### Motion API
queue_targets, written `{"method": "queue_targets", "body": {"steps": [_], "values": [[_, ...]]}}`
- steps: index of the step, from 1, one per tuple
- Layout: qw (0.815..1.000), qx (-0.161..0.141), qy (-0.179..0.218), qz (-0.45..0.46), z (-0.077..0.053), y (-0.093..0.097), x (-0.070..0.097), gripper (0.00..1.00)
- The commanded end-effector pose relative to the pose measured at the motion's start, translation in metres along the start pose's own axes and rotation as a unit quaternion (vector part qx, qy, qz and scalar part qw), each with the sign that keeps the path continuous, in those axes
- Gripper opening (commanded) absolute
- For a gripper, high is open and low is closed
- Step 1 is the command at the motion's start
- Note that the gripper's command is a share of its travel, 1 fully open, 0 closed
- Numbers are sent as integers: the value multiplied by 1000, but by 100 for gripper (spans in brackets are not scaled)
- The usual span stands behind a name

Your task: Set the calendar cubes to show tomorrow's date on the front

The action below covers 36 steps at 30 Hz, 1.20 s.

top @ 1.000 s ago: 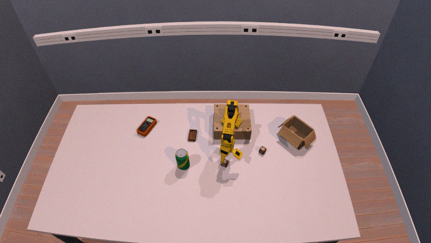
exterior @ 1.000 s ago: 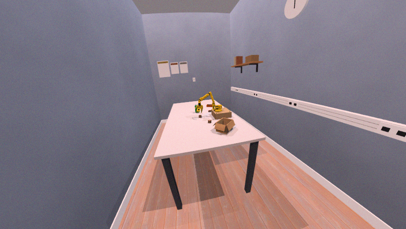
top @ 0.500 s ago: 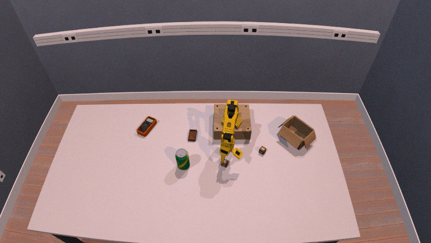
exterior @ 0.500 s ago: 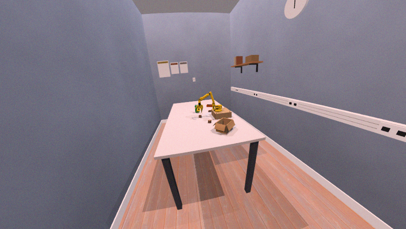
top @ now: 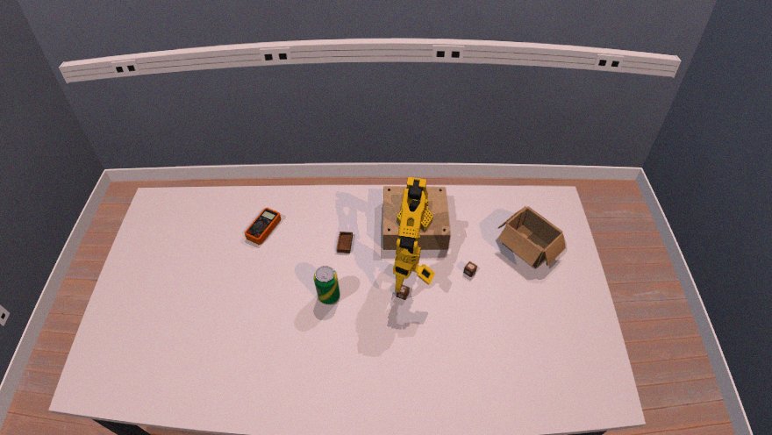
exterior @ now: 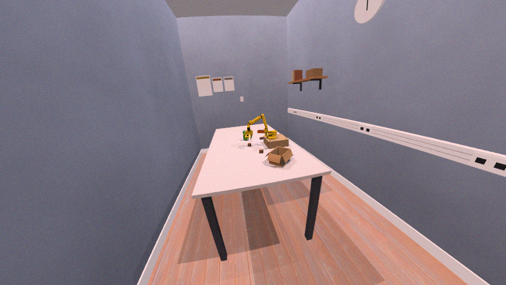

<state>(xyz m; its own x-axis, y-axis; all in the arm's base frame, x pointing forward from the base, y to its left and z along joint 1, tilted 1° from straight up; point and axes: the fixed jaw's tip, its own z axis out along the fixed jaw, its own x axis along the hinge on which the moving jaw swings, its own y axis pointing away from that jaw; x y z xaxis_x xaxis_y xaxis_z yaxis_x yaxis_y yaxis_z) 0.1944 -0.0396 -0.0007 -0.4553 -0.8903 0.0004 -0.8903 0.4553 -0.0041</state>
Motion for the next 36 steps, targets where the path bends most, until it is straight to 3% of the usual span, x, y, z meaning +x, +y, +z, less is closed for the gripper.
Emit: {"method": "queue_targets", "body": {"steps": [1,7,9,14,18,22,36], "values": [[999,37,-11,-5,-14,-9,-4,36],[992,118,-33,-4,-45,-23,-8,35],[992,118,-33,-4,-45,-23,-8,35],[981,187,-52,-4,-74,-32,-11,35],[973,222,-62,-4,-89,-35,-12,35],[970,235,-66,-4,-95,-35,-12,35],[969,233,-77,0,-95,-33,-22,35]]}}
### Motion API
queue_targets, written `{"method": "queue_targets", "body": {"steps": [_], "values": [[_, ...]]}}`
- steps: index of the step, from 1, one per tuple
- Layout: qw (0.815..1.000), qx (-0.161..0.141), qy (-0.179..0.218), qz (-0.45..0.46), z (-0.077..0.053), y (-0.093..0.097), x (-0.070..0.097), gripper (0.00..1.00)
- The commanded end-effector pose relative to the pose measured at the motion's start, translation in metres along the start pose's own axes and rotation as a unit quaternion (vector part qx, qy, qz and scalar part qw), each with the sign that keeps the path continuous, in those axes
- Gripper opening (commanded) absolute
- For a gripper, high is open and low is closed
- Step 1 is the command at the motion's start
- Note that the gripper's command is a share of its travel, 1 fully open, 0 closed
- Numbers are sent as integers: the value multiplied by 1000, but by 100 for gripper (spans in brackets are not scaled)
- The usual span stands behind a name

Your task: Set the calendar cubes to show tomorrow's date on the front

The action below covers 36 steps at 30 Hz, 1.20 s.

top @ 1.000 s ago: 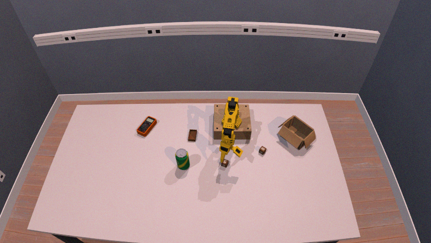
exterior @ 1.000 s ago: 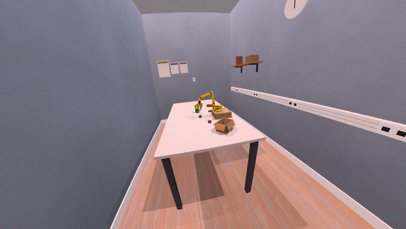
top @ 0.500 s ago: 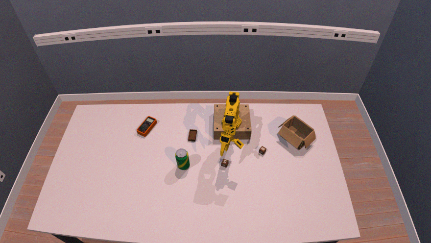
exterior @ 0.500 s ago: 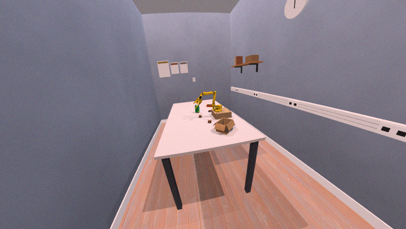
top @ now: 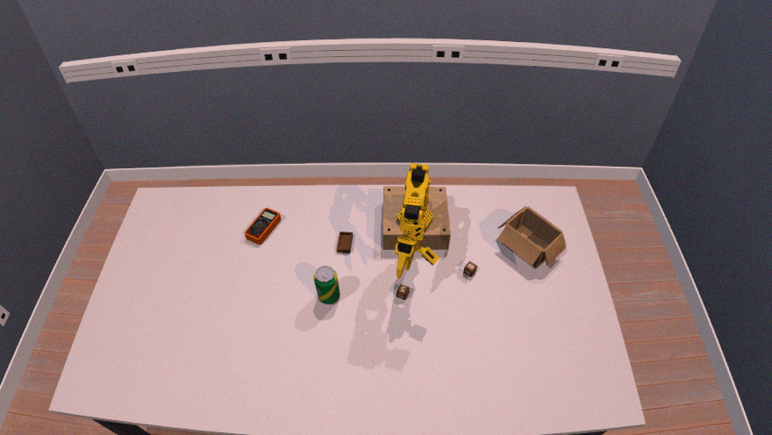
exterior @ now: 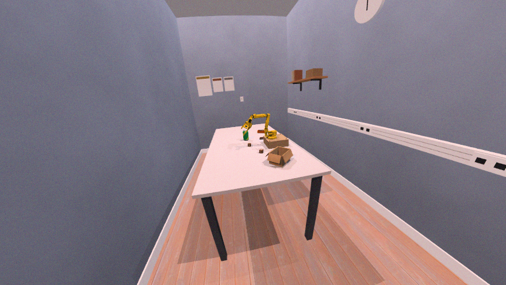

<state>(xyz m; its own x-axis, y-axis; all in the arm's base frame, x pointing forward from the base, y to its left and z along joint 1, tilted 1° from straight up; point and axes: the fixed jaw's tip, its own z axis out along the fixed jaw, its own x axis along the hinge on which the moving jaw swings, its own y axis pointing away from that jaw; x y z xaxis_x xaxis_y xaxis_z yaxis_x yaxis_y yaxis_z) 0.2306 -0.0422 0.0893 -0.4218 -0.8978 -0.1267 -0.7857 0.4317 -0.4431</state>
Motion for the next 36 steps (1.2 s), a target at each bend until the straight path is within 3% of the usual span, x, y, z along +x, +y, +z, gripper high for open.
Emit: {"method": "queue_targets", "body": {"steps": [1,5,7,15,22,24,30,36], "values": [[1000,7,-13,6,-4,0,-11,35],[999,1,-28,17,-4,5,-27,35],[999,1,-28,17,-4,5,-27,35],[996,-25,-74,53,-7,28,-75,35],[987,-69,-116,92,-17,65,-124,35],[987,-69,-116,92,-17,65,-124,35],[975,-116,-142,124,-30,104,-157,35],[963,-161,-154,150,-45,142,-178,35]]}}
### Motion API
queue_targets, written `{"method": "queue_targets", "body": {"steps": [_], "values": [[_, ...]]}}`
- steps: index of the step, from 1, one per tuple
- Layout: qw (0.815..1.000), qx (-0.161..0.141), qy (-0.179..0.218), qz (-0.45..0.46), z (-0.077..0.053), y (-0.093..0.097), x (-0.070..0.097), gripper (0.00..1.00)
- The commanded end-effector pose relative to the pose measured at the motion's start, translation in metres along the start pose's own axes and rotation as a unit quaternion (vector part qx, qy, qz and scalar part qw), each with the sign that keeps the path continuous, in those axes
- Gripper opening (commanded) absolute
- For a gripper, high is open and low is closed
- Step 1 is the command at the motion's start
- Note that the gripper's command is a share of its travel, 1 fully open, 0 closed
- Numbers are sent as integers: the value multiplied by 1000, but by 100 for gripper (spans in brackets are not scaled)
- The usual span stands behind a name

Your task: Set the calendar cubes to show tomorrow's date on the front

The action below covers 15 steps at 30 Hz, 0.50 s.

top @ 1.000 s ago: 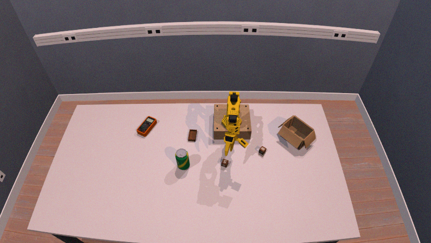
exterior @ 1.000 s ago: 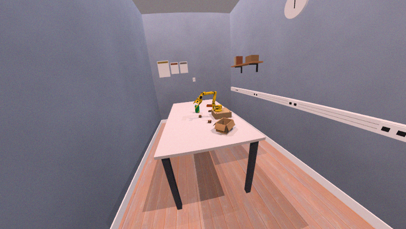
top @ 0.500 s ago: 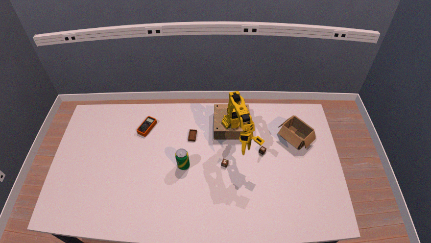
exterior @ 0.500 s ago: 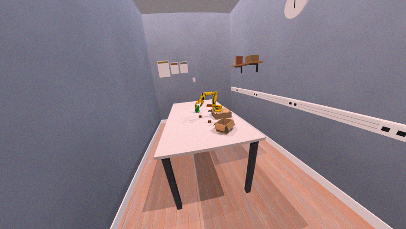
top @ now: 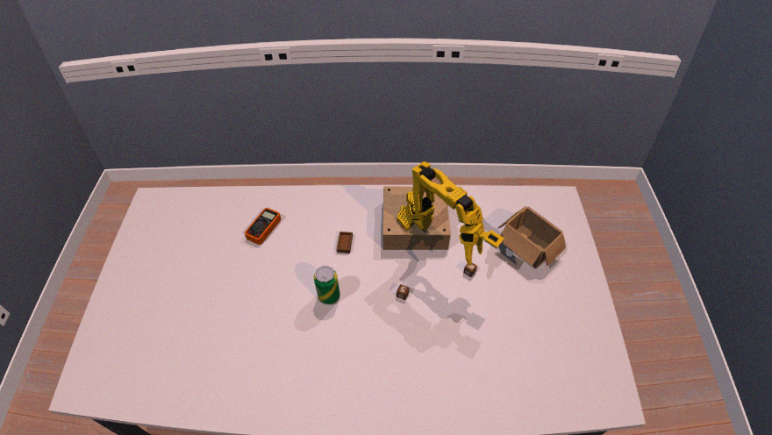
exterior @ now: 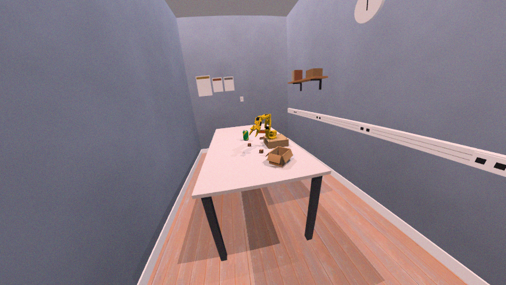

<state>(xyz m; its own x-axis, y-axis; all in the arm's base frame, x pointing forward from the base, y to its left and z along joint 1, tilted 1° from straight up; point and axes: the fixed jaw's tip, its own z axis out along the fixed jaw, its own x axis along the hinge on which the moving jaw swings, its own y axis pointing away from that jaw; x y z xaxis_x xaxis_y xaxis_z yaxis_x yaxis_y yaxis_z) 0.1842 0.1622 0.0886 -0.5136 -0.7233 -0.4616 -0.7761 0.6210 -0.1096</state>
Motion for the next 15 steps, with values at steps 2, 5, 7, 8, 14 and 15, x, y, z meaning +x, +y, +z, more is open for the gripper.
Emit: {"method": "queue_targets", "body": {"steps": [2,5,7,8,14,15], "values": [[999,-32,-13,28,2,33,-12,35],[999,-38,-13,32,2,39,-13,35],[998,-47,-14,38,1,48,-14,35],[998,-51,-14,41,1,52,-14,35],[997,-65,-13,50,0,67,-15,35],[996,-66,-13,51,0,68,-15,35]]}}
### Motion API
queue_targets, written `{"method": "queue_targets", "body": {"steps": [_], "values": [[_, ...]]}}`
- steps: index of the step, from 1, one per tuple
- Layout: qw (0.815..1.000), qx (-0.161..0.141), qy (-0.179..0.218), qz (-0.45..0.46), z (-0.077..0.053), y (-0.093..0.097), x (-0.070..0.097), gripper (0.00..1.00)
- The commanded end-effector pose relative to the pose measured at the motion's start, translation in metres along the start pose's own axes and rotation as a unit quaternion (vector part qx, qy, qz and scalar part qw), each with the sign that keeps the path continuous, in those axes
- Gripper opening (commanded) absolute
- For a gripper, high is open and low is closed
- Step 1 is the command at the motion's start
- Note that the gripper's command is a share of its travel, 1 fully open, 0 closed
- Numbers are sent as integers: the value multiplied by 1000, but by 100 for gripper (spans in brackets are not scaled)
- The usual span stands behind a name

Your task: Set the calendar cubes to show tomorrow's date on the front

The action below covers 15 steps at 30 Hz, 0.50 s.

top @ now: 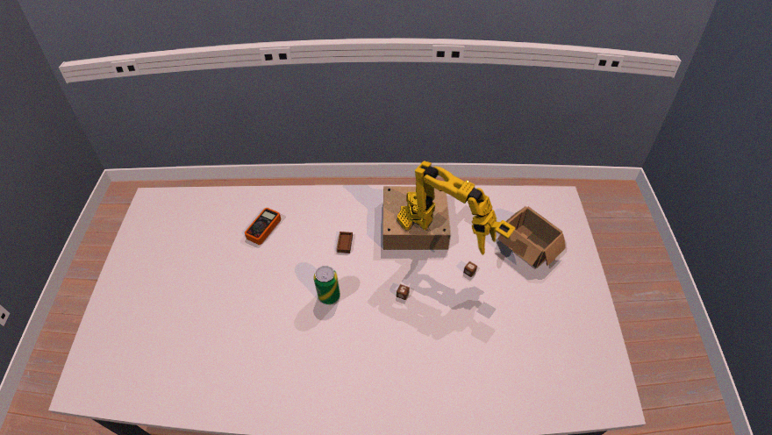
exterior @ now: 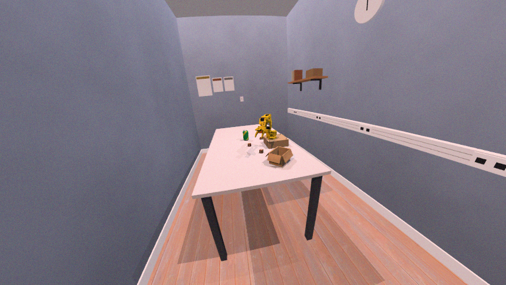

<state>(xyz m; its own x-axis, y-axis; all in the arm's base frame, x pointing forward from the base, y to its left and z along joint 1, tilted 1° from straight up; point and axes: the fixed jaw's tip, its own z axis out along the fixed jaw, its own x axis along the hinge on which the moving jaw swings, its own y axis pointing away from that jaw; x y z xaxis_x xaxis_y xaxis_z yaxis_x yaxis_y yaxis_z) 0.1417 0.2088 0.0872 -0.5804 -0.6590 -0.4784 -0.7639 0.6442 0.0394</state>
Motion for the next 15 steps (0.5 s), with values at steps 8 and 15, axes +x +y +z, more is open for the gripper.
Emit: {"method": "queue_targets", "body": {"steps": [8,15], "values": [[1000,-8,-5,5,1,8,-3,35],[1000,-5,25,5,12,7,6,35]]}}
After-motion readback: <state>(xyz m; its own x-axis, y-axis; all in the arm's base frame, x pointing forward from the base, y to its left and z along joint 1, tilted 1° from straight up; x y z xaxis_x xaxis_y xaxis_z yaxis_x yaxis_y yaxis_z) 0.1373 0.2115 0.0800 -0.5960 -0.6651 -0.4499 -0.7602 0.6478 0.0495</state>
